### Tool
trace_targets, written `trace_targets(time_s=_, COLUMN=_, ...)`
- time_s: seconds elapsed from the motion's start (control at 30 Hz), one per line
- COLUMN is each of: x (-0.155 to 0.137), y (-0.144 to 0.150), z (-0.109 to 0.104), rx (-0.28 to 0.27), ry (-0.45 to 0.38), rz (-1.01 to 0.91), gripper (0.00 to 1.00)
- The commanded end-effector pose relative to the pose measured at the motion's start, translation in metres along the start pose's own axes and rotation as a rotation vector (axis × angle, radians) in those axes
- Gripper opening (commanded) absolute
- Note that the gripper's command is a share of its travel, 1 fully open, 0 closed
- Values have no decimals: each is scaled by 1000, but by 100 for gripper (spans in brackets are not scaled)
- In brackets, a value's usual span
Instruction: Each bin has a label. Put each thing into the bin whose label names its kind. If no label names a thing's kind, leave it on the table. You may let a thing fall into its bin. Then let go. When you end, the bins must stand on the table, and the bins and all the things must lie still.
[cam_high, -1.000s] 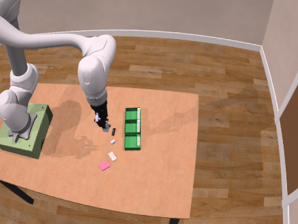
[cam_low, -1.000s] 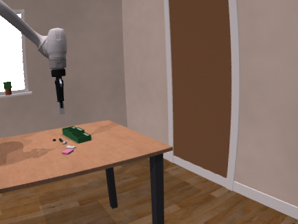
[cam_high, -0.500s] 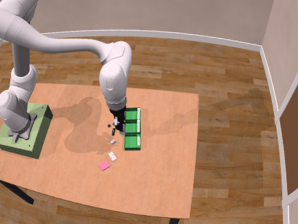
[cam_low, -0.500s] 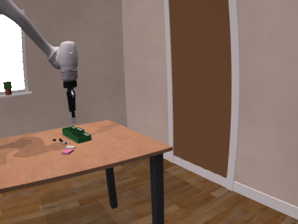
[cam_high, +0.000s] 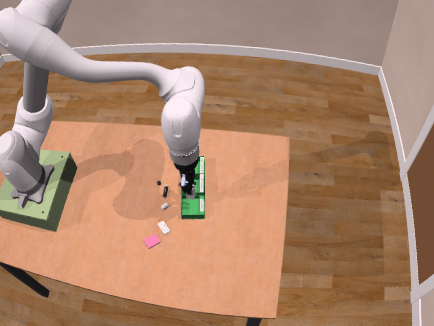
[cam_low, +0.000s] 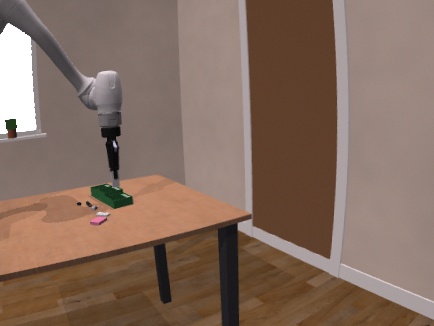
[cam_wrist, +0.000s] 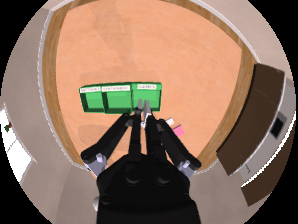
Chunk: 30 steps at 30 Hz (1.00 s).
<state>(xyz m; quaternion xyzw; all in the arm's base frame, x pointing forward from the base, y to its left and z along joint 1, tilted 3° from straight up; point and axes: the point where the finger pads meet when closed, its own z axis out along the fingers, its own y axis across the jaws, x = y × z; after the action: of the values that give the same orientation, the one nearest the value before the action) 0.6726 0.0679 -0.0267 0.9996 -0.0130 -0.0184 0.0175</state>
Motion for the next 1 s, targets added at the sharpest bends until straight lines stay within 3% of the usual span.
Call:
trace_targets(time_s=0.0, x=0, y=0, z=10, rx=0, ry=0, rz=0, gripper=5)
trace_targets(time_s=0.6, x=0, y=0, z=53, rx=0, ry=0, rz=0, gripper=5)
trace_targets(time_s=0.97, x=0, y=0, z=54, rx=0, ry=0, rz=0, gripper=5)
